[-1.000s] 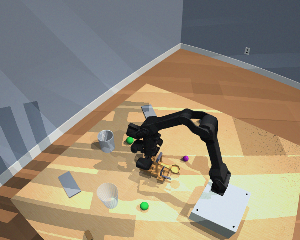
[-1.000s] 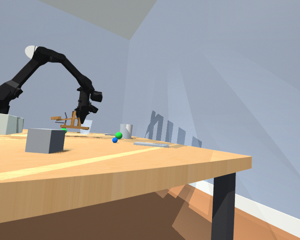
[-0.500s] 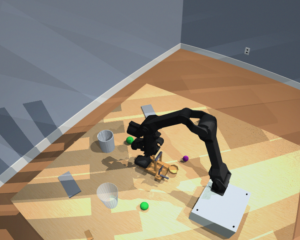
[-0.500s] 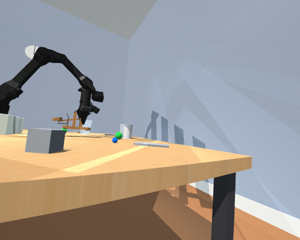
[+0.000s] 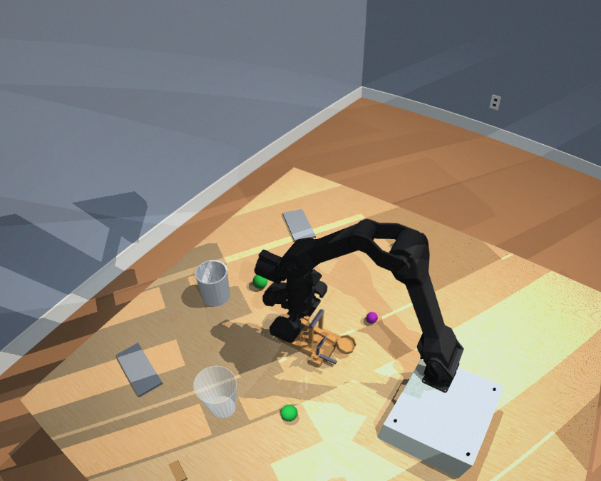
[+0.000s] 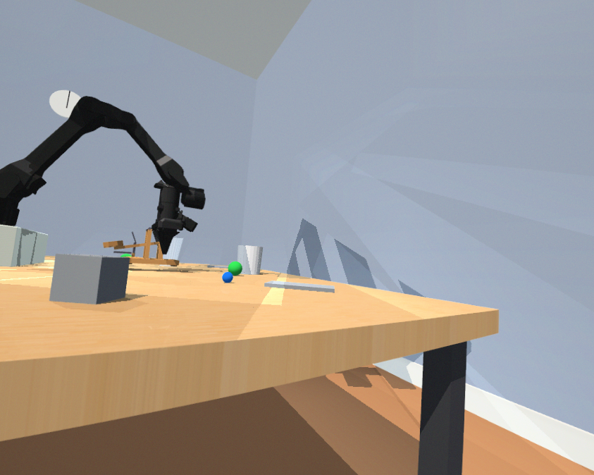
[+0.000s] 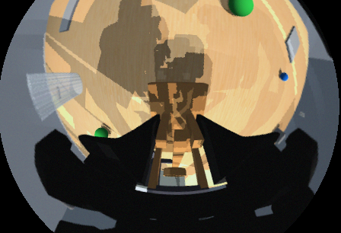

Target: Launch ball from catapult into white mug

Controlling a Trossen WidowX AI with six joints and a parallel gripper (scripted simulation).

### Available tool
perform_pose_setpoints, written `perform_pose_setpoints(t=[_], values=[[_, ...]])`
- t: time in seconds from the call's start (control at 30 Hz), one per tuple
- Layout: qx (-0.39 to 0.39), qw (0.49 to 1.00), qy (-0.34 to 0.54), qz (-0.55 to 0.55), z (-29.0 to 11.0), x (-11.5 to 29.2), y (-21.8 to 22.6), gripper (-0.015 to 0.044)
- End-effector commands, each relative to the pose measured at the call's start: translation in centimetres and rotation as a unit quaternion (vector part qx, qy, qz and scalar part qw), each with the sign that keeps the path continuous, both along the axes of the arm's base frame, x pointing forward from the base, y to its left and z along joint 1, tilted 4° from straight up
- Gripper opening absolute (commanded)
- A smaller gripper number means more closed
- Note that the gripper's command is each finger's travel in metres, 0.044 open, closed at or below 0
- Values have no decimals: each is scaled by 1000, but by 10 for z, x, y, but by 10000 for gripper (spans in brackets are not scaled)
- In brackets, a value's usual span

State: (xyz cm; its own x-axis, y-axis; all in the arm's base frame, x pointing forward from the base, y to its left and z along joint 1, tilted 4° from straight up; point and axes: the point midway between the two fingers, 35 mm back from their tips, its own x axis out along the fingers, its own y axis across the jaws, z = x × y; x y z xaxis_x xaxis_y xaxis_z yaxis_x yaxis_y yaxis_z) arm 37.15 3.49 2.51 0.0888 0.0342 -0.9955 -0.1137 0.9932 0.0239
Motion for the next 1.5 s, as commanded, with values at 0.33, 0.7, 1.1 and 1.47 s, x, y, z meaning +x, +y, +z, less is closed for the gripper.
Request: perform_pose_setpoints(t=[0.33,0.7,1.1,1.47], values=[[0,1000,0,0,-16,1,0,0],[0,1000,0,0,-16,1,0,158],[0,1000,0,0,24,2,-1,440],[1,1000,-7,-3,73,-3,-2,440]])
